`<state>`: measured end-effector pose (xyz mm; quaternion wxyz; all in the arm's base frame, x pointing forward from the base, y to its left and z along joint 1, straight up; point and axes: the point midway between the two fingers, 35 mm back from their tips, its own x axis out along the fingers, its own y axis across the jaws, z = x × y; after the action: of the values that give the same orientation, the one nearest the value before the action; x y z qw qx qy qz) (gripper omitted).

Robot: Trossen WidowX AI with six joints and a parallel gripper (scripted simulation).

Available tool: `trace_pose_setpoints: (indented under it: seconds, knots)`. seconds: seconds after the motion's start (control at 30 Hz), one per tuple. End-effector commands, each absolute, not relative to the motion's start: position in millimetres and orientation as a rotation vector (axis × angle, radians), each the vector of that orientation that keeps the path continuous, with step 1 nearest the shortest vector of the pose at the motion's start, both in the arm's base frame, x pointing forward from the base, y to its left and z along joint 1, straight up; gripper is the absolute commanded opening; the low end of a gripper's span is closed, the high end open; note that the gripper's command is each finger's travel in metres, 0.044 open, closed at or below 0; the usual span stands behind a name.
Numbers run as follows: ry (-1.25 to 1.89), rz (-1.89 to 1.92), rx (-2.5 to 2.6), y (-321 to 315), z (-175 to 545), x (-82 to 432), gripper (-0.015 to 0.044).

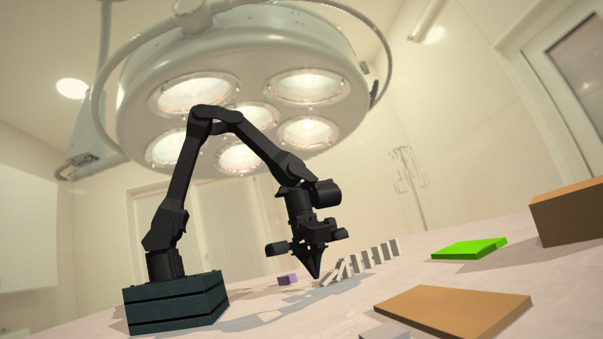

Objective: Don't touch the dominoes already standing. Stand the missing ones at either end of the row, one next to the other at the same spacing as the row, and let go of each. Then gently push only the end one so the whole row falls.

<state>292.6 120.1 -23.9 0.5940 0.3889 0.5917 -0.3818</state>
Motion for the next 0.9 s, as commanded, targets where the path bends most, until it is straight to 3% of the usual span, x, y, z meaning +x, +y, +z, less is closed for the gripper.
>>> trace_pose_setpoints:
  seconds: [0.0,0.17,0.87]
  knots:
    - [1.378,-0.878,0.914,123.5,3.3,305.1,0.0]
    - [1.361,-0.871,0.917,130.7,32.5,315.5,0.0]
    - [1.361,-0.871,0.917,130.7,32.5,315.5,0.0]
